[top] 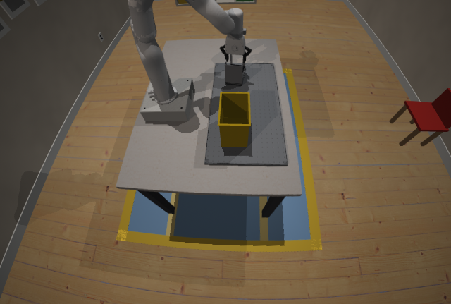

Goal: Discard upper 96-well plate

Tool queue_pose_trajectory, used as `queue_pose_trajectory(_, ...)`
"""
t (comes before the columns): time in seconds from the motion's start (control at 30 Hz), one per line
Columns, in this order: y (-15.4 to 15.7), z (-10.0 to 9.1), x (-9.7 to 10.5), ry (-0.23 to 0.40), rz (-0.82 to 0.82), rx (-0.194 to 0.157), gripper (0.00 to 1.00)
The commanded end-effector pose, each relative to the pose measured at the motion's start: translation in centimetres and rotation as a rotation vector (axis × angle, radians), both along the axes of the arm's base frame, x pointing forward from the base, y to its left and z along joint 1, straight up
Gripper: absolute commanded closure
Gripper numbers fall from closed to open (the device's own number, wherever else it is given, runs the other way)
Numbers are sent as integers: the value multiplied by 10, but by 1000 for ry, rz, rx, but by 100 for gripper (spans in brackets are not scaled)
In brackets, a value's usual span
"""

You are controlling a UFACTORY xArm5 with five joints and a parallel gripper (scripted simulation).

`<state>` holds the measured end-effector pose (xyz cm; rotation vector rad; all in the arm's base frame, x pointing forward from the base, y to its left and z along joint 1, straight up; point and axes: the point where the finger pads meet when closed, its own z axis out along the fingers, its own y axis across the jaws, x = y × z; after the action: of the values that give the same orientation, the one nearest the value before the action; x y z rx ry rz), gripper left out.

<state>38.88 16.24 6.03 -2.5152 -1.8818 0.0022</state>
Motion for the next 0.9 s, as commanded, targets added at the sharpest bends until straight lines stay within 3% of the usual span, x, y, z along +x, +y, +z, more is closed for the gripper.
queue_pose_trajectory(0.0, 1, -5, 1, -3, 0, 1, 0)
queue_pose_trajectory(0.87, 1, -44, 1, -3, 0, 1, 0)
